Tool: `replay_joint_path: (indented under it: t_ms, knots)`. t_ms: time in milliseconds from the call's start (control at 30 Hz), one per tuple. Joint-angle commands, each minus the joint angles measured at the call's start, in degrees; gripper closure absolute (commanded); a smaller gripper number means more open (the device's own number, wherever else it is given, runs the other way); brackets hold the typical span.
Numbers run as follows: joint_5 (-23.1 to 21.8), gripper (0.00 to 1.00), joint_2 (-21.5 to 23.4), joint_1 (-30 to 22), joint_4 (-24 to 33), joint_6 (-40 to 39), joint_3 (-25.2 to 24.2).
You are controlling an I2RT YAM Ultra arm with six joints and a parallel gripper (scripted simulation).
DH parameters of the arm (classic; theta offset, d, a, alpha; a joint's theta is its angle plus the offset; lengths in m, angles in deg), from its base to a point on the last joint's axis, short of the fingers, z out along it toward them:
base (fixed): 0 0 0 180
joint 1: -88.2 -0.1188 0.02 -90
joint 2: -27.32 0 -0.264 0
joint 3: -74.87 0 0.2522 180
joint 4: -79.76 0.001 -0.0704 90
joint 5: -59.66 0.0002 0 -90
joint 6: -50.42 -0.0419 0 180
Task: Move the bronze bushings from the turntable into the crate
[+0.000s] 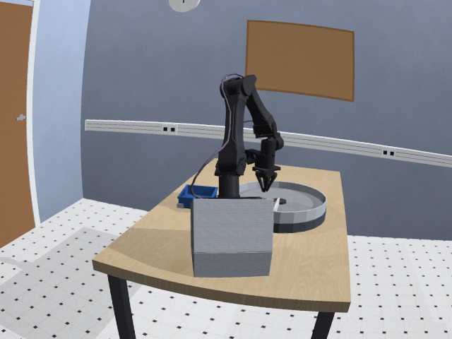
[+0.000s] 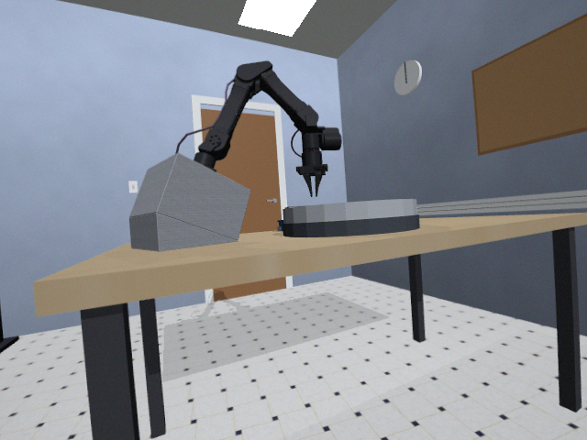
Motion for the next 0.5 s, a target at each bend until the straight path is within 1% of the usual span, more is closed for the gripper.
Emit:
replay_joint_path:
  t_ms: [0,367,467]
  knots:
    - [0.0,0.85,0.5,0.8,-0.4,0.3,1.3]
    - [0.0,0.85,0.4,0.8,-0.4,0.3,1.4]
    - [-0.1,0.85,-1.0,0.9,0.4,0.6,1.9]
